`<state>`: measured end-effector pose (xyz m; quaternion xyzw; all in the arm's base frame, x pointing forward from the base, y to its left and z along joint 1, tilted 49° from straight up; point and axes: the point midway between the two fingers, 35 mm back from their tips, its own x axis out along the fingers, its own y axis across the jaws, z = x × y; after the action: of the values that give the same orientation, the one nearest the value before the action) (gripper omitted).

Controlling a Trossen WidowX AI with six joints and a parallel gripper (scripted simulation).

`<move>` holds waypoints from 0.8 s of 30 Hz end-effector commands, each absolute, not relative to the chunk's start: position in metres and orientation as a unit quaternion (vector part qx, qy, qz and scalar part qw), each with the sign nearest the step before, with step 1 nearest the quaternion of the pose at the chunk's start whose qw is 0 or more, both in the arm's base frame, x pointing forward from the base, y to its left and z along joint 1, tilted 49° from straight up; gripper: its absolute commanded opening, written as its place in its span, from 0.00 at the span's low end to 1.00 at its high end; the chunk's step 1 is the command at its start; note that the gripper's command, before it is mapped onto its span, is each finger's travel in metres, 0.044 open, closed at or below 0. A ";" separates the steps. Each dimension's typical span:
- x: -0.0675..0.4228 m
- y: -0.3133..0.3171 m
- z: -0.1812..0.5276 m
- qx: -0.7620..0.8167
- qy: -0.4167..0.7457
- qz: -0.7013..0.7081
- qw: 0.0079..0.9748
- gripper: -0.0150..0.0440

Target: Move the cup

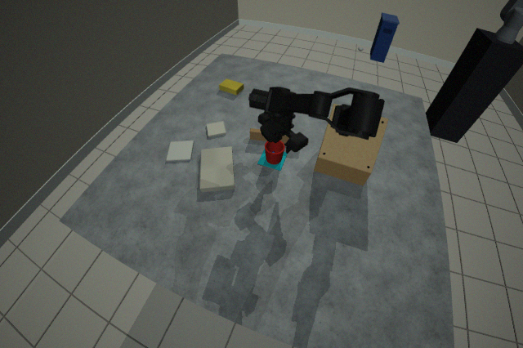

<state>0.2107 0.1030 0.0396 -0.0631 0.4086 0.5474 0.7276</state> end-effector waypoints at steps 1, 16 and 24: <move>0.211 0.099 0.042 -0.064 0.409 0.547 0.728 1.00; 0.210 0.063 0.070 -0.066 0.409 0.546 0.728 1.00; 0.209 0.055 0.077 -0.062 0.407 0.546 0.730 1.00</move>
<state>0.2090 0.0542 0.0775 -0.0626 0.4064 0.5463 0.7297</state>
